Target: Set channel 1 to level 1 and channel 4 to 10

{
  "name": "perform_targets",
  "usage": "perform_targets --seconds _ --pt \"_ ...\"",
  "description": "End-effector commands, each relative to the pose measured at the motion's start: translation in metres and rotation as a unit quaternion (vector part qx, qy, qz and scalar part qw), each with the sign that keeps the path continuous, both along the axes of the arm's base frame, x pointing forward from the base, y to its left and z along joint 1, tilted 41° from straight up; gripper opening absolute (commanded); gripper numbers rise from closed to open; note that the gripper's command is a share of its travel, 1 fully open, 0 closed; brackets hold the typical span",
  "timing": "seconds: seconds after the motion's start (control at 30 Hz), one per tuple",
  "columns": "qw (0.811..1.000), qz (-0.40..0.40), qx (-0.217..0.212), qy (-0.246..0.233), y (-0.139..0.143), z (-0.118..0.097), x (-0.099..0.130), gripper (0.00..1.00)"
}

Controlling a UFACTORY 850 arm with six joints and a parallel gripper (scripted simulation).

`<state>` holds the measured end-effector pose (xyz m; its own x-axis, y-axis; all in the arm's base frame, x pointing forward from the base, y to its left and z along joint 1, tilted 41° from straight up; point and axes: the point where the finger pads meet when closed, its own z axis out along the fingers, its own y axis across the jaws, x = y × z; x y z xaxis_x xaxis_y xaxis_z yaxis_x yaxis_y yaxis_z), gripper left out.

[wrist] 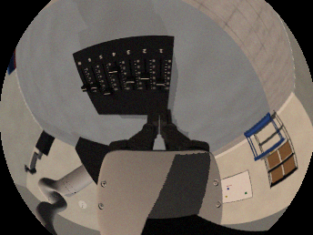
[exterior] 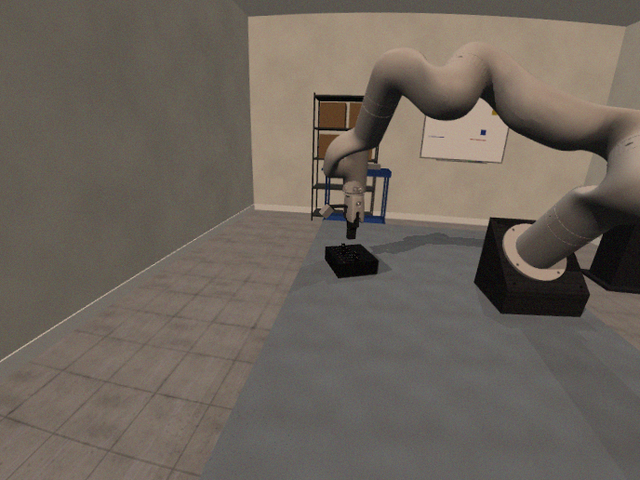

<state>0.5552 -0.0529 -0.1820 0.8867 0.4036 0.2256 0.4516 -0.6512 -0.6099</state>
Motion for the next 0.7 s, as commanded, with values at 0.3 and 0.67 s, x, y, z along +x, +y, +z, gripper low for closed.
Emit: perform_targets --seconds 0.3,0.67 --pt "1.000 0.000 0.000 -0.001 0.0040 -0.0053 0.0007 0.00" --pt "1.000 0.000 0.000 -0.001 0.0079 -0.0101 0.0004 0.00"
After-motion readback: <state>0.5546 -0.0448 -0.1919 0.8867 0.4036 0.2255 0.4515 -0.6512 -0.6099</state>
